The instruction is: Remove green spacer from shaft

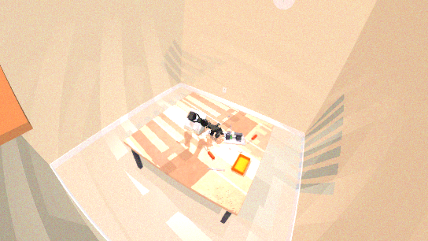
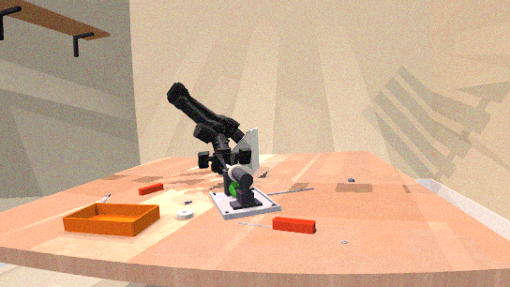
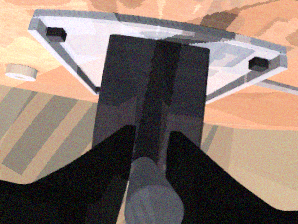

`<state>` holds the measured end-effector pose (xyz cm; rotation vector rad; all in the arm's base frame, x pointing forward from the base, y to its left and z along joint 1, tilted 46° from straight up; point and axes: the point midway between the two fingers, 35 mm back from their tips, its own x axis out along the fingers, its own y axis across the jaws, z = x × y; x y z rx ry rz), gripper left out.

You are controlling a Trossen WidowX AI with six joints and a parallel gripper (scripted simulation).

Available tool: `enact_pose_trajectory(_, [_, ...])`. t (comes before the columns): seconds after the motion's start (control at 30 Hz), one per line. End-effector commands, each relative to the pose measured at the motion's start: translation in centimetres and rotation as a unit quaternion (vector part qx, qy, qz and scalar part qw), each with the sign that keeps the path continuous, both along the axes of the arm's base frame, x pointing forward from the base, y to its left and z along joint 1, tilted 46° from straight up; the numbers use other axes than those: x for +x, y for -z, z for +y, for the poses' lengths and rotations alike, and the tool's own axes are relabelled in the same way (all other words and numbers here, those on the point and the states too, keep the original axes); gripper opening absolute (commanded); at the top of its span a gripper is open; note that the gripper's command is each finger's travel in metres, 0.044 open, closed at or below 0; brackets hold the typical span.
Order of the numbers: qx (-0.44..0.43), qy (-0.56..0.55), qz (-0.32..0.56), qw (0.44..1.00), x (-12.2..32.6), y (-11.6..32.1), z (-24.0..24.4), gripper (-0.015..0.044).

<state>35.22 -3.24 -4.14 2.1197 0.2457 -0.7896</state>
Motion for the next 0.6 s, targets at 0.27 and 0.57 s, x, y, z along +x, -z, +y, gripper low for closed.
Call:
enact_pose_trajectory(0.27, [0.002,0.000,-0.001,1.000,0.41,0.05,0.15,0.0000])
enact_pose_trajectory(0.57, [0.002,0.000,-0.002,1.000,0.63,0.12,0.22,0.0000])
